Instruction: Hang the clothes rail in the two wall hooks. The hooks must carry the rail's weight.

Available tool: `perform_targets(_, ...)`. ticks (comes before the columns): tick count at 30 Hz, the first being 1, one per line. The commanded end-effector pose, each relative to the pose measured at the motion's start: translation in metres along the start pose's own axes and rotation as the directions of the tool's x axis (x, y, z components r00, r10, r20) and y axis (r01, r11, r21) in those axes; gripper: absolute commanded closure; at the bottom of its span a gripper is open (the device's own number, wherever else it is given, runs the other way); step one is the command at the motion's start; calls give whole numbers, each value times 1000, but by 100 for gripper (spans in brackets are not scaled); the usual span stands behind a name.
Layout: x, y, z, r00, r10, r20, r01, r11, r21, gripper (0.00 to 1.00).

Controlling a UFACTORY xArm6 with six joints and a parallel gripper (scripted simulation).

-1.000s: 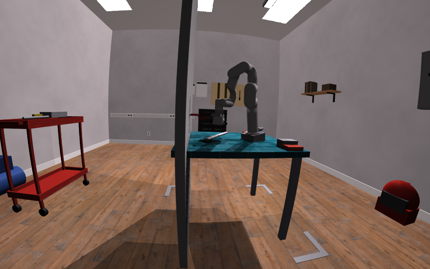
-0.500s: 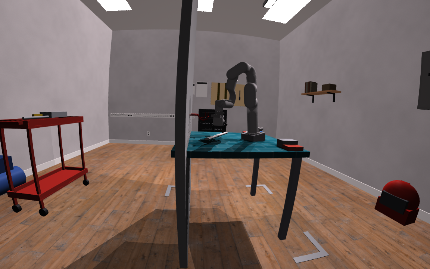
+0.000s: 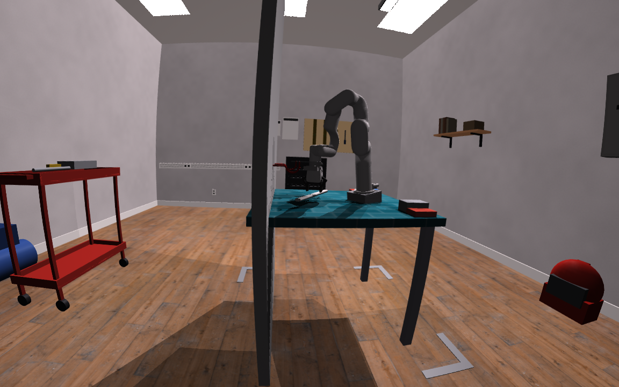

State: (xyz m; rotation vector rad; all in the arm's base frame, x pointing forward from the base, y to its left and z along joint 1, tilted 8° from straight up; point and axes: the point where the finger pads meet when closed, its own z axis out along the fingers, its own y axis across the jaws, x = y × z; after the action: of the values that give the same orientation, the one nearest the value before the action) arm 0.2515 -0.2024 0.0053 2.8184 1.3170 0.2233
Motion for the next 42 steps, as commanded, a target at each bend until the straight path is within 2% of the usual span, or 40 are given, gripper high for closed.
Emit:
perform_targets(1, 0, 1, 2, 1000, 0, 0, 0, 1000, -3, 0)
perform_targets(42, 0, 1, 18, 1000, 0, 0, 0, 1000, -3, 0)
